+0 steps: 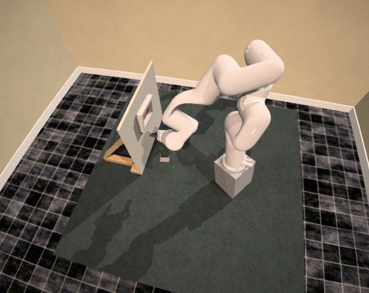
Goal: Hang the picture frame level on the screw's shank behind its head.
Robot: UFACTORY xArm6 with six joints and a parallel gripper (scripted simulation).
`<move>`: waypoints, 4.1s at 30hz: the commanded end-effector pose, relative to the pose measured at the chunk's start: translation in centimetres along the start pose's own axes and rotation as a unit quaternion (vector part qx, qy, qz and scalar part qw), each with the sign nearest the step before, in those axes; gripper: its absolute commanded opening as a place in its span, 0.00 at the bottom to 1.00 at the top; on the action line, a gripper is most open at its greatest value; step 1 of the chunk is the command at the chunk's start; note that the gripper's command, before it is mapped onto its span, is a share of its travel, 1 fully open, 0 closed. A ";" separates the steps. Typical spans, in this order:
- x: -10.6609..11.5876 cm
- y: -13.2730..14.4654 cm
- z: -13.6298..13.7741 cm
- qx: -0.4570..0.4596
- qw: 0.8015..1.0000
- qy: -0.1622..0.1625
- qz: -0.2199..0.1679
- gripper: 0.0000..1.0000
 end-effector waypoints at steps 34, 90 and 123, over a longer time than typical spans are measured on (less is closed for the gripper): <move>-0.3 0.5 0.2 0.010 1.000 0.005 -0.009 1.00; -4.0 6.0 0.4 0.143 0.982 0.047 -0.118 1.00; -6.3 10.5 0.6 0.261 0.940 0.072 -0.208 1.00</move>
Point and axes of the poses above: the point where the finger pads meet when closed, its own x axis back along the fingers, its own z axis across the jaws, y = z × x, the point moved 5 cm from there along x, back along the fingers, and after that the axes turned 5 degrees about -x, right-handed, at the moved point
